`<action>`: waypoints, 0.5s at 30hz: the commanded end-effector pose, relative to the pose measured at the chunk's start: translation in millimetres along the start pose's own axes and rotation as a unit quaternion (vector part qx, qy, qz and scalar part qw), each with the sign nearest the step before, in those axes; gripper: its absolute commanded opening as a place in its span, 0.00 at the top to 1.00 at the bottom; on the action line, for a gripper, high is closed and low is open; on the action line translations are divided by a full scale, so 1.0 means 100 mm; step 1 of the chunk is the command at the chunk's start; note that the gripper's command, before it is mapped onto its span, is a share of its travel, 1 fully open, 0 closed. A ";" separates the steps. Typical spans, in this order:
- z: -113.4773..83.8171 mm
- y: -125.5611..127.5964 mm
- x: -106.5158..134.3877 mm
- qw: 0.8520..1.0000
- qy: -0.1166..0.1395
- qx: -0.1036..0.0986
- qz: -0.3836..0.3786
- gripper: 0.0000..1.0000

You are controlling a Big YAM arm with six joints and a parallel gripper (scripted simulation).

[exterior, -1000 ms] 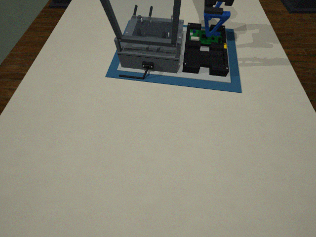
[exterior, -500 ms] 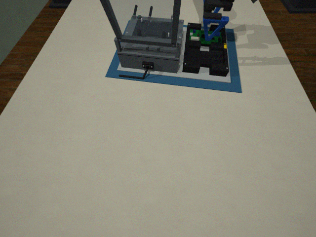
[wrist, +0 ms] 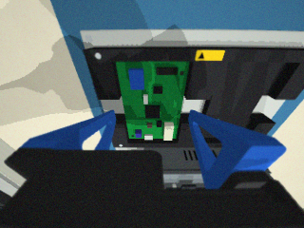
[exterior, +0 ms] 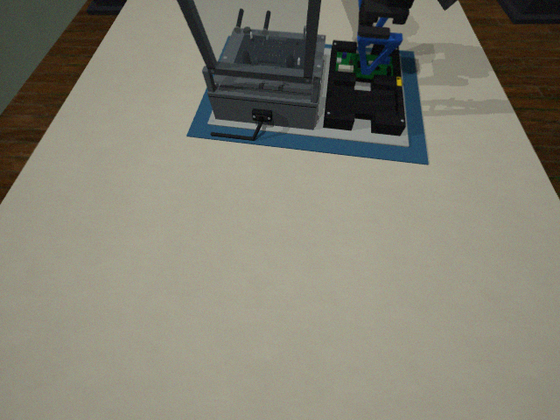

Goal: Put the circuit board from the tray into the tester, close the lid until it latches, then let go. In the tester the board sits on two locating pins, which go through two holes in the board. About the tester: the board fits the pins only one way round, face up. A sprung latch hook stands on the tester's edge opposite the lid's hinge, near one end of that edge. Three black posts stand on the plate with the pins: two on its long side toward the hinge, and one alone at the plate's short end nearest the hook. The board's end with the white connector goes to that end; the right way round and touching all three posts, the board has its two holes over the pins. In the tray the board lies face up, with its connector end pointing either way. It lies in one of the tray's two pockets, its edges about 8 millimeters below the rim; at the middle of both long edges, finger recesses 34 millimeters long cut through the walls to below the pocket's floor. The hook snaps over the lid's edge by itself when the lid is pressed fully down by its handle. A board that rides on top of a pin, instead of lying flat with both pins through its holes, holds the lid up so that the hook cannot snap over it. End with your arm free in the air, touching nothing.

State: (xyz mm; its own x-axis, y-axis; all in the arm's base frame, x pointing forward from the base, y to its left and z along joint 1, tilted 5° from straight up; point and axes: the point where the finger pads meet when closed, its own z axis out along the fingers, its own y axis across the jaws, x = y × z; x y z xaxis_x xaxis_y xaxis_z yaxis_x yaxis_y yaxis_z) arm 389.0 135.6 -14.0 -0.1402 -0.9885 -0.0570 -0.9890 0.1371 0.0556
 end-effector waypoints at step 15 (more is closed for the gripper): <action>-0.19 -0.16 -0.14 0.999 -0.015 0.029 -0.004 0.08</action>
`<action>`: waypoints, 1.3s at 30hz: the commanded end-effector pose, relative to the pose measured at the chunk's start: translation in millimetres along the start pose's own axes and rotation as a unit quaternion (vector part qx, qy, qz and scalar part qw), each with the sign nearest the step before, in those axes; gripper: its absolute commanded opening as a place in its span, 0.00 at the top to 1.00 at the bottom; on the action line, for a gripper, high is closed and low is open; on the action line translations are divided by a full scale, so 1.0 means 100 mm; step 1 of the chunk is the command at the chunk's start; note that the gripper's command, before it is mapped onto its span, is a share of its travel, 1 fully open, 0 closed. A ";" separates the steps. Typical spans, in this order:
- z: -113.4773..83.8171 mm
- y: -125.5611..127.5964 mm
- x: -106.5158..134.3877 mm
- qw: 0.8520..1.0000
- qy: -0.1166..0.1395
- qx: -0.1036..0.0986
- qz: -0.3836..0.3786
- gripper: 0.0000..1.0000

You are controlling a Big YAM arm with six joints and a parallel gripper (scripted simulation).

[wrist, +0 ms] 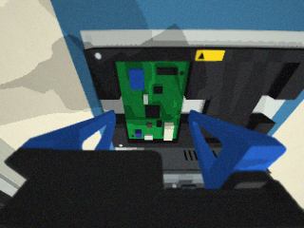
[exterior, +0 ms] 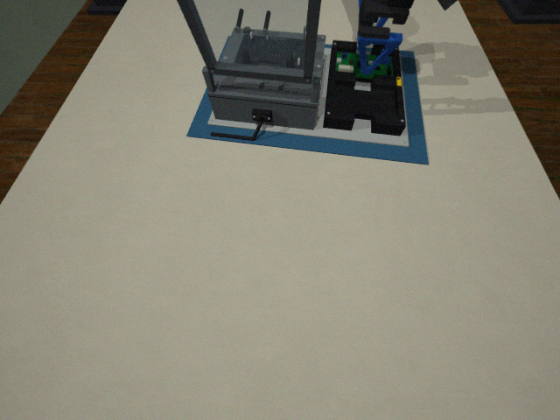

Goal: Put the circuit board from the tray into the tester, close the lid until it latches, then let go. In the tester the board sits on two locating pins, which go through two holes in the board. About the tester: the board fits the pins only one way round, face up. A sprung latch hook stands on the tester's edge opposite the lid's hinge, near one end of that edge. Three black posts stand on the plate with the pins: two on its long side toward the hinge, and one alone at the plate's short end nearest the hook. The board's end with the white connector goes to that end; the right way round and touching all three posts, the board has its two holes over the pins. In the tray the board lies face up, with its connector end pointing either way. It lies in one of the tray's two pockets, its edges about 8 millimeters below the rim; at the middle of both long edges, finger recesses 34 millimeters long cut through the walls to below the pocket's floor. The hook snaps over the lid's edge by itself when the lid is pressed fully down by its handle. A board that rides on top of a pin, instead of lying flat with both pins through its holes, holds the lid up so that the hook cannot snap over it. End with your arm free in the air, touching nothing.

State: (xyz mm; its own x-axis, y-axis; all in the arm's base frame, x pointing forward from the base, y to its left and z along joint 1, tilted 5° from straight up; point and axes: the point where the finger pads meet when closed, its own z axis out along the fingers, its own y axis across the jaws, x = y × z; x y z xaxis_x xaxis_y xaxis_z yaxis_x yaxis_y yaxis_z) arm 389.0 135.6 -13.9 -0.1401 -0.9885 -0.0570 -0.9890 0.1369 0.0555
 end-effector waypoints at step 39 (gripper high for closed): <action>-0.22 -0.19 -0.16 0.999 -0.016 0.031 -0.004 0.08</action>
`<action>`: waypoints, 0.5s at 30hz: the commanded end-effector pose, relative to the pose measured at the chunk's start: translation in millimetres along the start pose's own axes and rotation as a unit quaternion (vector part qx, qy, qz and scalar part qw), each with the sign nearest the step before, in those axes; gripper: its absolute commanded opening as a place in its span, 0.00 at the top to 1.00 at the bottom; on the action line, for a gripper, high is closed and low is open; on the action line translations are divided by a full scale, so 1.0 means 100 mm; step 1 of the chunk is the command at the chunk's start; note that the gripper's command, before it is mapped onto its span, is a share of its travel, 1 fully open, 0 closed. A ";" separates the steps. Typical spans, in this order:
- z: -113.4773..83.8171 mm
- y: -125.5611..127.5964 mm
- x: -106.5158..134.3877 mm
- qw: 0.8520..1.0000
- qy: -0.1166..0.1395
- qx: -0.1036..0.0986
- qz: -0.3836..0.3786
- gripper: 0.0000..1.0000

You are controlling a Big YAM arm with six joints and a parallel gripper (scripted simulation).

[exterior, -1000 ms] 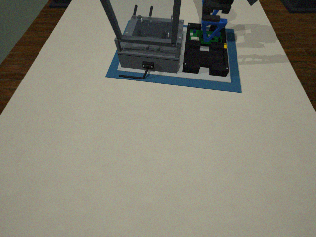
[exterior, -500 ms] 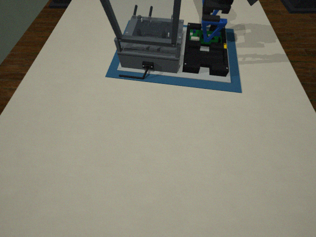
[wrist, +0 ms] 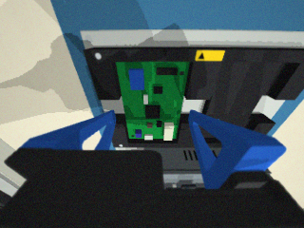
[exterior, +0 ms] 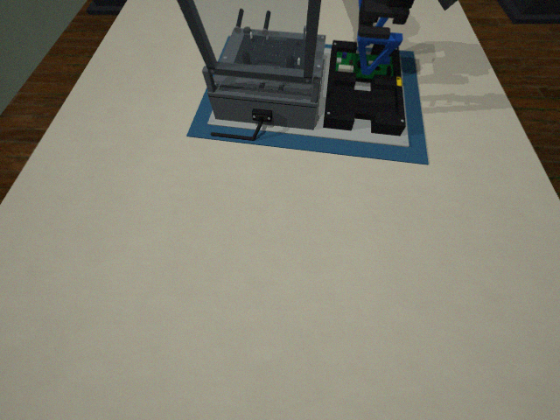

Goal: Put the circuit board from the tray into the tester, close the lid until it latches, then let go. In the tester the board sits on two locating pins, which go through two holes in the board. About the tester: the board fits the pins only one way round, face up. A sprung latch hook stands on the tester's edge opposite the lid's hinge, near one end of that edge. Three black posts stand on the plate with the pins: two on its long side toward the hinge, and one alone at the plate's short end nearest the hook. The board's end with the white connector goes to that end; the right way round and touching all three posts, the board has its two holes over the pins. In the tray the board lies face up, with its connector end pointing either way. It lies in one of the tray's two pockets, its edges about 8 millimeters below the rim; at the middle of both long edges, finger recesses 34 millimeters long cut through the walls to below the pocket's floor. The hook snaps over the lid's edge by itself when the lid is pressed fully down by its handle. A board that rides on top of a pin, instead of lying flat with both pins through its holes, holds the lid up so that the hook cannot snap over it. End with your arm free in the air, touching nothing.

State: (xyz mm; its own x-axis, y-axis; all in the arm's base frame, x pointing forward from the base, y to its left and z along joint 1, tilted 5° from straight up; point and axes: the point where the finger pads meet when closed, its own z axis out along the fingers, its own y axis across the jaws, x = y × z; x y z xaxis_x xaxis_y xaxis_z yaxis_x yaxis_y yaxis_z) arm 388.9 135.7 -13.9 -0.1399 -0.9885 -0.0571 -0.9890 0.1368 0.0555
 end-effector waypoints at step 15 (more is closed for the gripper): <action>-0.25 -0.22 -0.18 0.999 -0.017 0.033 -0.004 0.08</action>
